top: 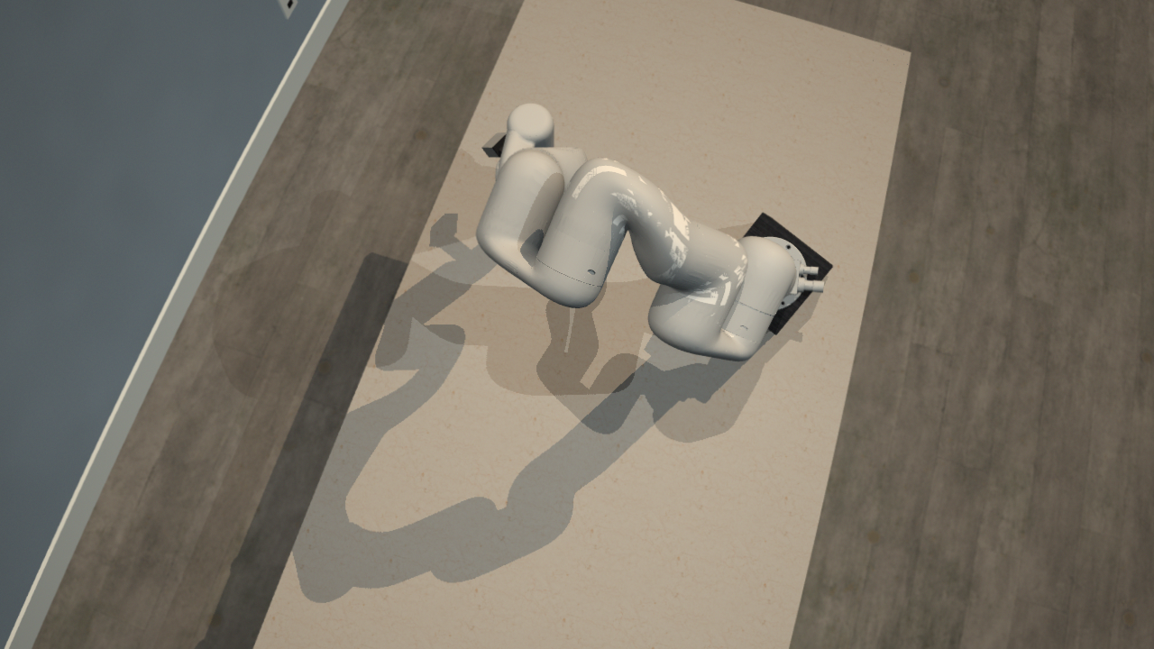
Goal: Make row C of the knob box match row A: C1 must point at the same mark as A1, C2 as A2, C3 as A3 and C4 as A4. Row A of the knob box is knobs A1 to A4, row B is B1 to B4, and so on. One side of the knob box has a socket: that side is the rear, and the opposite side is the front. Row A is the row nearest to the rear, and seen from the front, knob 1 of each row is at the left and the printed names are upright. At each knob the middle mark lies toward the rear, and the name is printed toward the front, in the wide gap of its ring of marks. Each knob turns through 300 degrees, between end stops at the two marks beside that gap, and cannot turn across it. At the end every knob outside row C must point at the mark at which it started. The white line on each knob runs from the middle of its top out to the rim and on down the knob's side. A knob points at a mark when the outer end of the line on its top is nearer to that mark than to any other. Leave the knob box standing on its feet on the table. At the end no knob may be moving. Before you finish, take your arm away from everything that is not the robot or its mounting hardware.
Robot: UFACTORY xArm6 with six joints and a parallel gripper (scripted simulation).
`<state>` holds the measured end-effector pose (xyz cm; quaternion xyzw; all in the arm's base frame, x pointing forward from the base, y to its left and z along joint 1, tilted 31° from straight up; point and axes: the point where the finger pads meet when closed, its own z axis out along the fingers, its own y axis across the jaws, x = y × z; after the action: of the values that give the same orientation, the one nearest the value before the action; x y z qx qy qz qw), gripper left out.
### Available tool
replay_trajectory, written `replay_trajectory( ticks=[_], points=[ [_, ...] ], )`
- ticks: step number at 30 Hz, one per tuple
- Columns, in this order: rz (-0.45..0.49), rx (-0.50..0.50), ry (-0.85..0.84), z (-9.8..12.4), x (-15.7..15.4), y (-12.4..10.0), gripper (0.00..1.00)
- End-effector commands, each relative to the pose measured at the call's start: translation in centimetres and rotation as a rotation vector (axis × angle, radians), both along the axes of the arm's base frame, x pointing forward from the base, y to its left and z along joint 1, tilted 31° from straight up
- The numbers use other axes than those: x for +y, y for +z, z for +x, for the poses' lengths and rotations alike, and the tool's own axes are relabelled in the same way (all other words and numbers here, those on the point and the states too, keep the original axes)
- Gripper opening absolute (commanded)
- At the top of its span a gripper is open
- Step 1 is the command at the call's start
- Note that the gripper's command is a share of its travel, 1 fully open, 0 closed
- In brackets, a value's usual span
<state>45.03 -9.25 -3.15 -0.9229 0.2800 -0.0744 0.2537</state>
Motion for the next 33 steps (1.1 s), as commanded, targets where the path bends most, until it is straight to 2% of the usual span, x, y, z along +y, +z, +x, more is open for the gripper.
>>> replay_trajectory(
  ticks=[1, 33],
  points=[
    [-0.001, -0.003, -0.001, 0.1, -0.1, 0.1, 0.19],
    [-0.001, -0.003, -0.001, 0.4, 0.4, -0.9, 0.19]
  ],
)
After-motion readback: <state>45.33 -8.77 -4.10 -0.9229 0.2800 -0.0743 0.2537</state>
